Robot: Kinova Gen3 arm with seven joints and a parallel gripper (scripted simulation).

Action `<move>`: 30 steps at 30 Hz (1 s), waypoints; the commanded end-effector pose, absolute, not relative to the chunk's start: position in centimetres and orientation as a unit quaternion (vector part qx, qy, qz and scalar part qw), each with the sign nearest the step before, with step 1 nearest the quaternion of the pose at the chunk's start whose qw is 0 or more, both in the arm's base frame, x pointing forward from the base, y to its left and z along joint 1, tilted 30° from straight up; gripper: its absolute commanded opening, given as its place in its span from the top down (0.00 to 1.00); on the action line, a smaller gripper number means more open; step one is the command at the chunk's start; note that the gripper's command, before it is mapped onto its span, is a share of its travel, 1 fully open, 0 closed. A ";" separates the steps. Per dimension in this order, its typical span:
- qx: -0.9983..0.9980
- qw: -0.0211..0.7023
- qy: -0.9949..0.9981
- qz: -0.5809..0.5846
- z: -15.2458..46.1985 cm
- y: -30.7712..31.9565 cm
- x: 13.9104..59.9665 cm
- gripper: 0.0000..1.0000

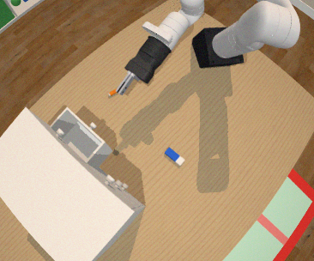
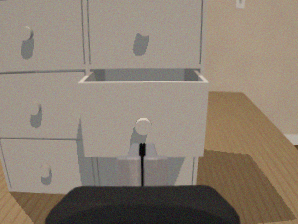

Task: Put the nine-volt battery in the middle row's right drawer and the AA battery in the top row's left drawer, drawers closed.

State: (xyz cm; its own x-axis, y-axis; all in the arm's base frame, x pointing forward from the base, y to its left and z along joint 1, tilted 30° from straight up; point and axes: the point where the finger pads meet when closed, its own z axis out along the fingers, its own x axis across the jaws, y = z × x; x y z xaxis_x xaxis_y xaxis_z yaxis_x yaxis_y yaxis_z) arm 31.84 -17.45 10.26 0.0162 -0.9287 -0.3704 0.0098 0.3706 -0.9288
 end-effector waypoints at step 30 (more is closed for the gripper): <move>-0.397 0.592 0.578 -0.397 10.5 -17.5 36.4 1.00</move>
State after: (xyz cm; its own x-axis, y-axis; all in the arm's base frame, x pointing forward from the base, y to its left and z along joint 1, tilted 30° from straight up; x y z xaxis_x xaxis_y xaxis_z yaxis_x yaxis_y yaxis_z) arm 35.24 -18.62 10.29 -0.0143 -0.9301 -0.3670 0.0156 0.3668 -0.9302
